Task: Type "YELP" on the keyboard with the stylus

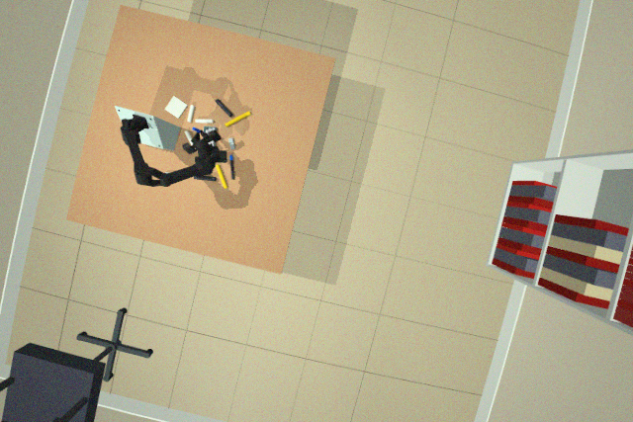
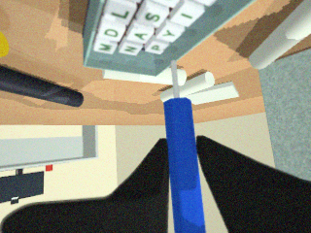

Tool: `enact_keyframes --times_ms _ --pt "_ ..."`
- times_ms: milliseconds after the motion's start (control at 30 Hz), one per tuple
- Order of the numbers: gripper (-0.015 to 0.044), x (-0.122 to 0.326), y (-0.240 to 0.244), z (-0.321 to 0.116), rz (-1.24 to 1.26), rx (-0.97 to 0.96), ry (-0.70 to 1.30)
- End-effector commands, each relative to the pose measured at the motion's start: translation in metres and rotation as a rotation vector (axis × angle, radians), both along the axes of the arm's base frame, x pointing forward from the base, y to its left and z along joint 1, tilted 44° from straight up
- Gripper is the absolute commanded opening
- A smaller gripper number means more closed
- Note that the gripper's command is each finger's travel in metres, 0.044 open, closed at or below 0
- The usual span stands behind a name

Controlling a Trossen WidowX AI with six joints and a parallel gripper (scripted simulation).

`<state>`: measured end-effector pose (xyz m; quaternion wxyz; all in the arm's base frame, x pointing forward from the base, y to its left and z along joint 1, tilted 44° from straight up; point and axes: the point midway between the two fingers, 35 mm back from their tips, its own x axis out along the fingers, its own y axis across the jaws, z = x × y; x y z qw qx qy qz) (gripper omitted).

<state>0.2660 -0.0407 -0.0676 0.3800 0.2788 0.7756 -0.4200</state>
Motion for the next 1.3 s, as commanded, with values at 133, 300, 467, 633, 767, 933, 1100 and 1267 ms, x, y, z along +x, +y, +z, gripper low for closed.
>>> enact_keyframes --times_ms 133,300,467,633,767,933,1100,1267 --pt "0.0081 0.0026 -0.0046 -0.0042 0.002 -0.002 0.000" --pt "0.0081 0.0027 -0.0061 -0.0058 0.002 -0.002 0.000" --pt "0.0081 0.0027 -0.0061 -0.0058 0.002 -0.002 0.000" --pt "0.0081 0.0027 -0.0061 -0.0058 0.002 -0.002 0.000" --pt "0.0081 0.0027 -0.0061 -0.0058 0.002 -0.002 0.000" --pt "0.0081 0.0017 -0.0064 -0.0056 0.002 -0.002 0.000" --pt "0.0081 0.0017 -0.0068 -0.0060 0.002 -0.002 0.000" --pt "0.0081 0.0017 -0.0085 -0.0077 0.002 -0.002 0.000"
